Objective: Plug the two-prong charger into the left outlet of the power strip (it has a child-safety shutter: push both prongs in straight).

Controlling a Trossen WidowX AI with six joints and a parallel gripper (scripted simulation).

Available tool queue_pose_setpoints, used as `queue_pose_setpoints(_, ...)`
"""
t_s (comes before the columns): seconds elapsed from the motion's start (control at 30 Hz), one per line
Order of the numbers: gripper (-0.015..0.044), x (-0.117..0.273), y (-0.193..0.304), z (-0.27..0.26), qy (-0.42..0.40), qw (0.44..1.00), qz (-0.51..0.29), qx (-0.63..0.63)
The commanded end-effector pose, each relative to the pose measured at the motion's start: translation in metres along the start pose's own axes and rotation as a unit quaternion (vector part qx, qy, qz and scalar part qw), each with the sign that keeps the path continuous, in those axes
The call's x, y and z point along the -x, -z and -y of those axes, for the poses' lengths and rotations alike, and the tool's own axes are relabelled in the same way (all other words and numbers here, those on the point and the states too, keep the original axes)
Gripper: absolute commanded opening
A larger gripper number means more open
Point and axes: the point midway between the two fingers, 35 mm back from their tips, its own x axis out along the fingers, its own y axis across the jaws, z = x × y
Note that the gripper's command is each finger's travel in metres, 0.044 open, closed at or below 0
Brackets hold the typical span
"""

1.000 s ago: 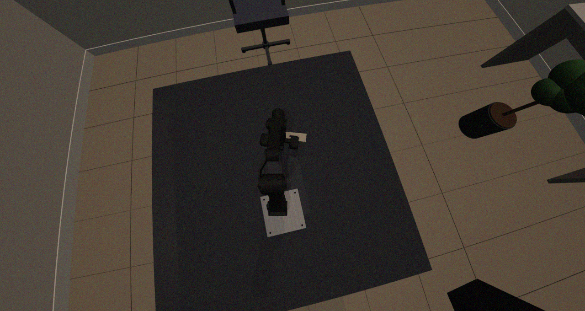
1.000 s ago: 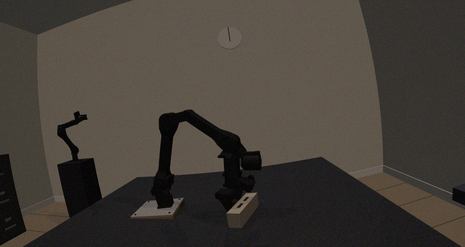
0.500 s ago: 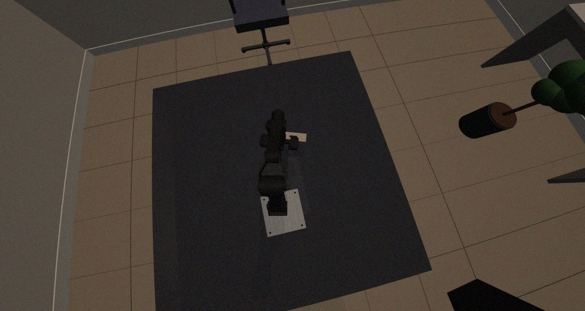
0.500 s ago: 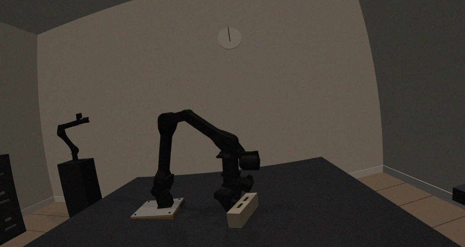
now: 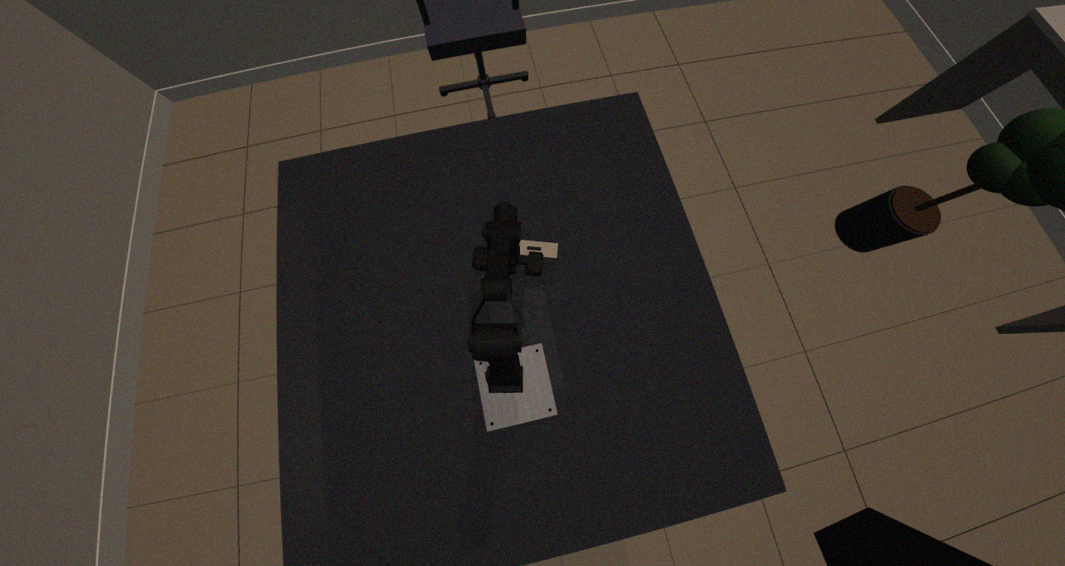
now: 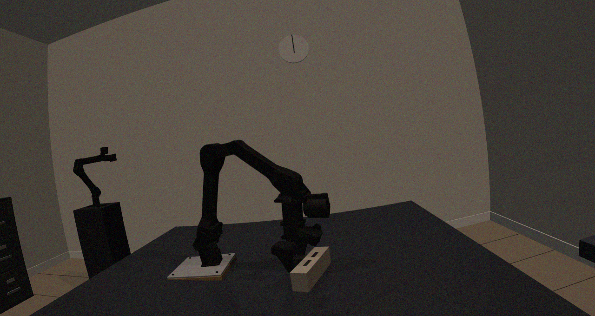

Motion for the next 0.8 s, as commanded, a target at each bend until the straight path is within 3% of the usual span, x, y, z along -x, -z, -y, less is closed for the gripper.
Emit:
queue_pose_setpoints(0.0,0.044,0.001,0.004,0.0,0.0,1.0,0.002,-0.002)
queue_pose_setpoints(0.77,0.044,-0.001,0.031,0.0,0.0,1.0,0.002,-0.002)
